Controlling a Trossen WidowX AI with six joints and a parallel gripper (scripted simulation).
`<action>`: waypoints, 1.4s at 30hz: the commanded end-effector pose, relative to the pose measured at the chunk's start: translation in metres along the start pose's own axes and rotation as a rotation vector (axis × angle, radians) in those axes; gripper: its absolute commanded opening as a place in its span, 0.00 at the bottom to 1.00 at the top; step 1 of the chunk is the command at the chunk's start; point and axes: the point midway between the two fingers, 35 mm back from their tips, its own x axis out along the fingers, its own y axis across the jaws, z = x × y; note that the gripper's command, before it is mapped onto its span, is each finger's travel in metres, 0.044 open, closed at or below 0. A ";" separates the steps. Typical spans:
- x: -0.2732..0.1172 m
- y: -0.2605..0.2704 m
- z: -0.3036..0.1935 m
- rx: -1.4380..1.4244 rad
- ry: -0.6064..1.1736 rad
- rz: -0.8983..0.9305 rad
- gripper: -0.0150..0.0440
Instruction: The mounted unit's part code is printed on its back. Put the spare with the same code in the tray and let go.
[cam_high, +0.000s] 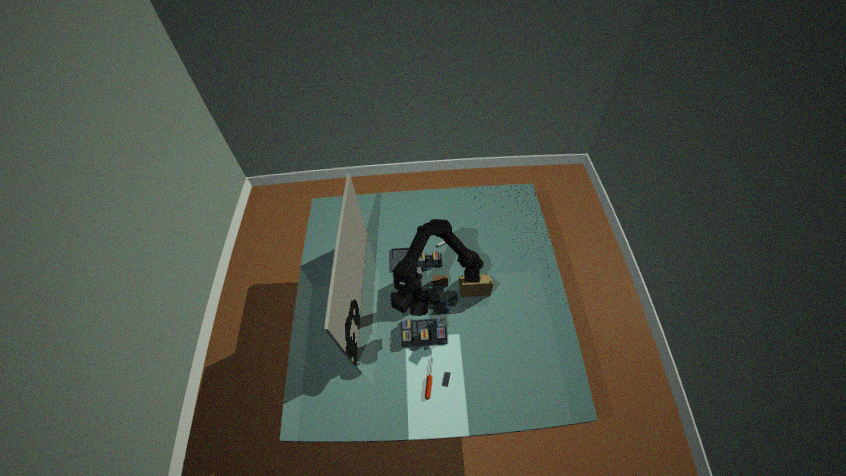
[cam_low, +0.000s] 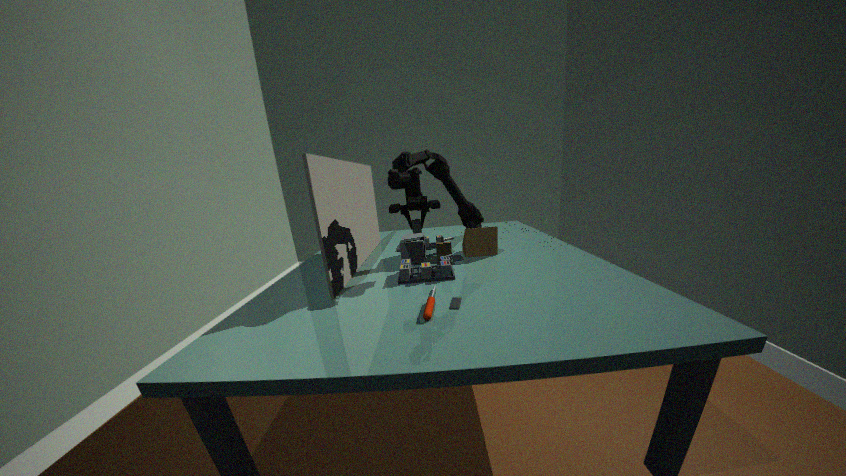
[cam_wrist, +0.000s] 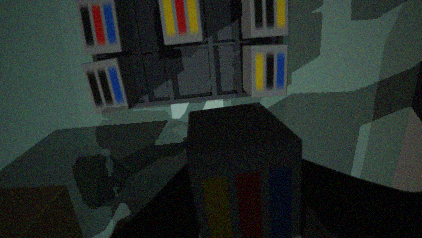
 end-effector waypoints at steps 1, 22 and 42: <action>-0.012 -0.021 -0.027 0.007 -0.031 -0.023 0.25; -0.014 -0.077 -0.205 0.001 -0.022 -0.055 0.25; -0.005 -0.058 -0.339 0.011 0.060 -0.041 0.25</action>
